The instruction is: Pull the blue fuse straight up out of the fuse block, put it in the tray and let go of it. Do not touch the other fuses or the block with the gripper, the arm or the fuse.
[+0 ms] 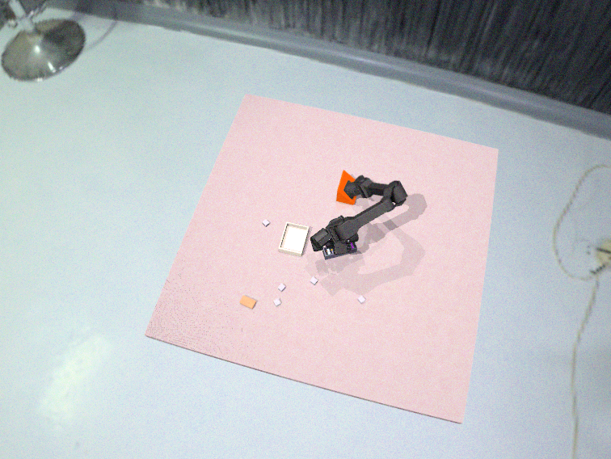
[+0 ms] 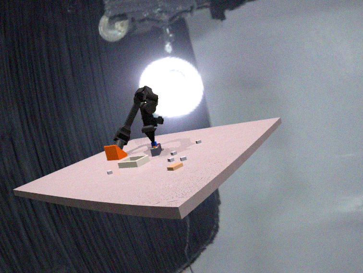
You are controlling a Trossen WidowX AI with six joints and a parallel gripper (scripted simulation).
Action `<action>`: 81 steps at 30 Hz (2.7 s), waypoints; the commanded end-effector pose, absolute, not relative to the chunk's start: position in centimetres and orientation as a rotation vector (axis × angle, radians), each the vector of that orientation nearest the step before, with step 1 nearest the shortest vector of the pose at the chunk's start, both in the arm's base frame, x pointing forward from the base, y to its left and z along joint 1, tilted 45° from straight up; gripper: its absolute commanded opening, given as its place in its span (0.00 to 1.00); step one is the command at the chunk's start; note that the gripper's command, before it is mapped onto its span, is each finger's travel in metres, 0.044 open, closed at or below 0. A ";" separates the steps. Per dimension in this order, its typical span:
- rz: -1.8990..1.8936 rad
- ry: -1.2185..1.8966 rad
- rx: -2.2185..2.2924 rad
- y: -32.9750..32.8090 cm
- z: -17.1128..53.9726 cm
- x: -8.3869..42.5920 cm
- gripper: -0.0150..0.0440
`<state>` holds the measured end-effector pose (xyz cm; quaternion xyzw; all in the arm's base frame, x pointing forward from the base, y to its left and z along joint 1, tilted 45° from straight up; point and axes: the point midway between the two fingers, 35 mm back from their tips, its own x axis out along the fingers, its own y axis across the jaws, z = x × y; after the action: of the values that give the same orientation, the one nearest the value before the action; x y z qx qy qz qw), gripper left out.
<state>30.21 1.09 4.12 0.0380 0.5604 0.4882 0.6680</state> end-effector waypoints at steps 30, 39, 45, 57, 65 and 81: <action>1.098 1.261 0.079 -1.1 6.2 30.6 0.25; 1.090 1.264 0.072 -4.8 3.2 31.8 0.25; 1.087 1.265 0.069 -7.4 0.8 32.1 0.25; 1.089 1.264 0.068 -12.5 -4.3 31.8 0.25; 1.092 1.263 0.069 -13.9 -5.9 31.4 0.25; 1.092 1.262 0.069 -12.2 -7.7 31.2 0.25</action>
<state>31.29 -12.53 -7.42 0.0274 0.5602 0.4854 0.6707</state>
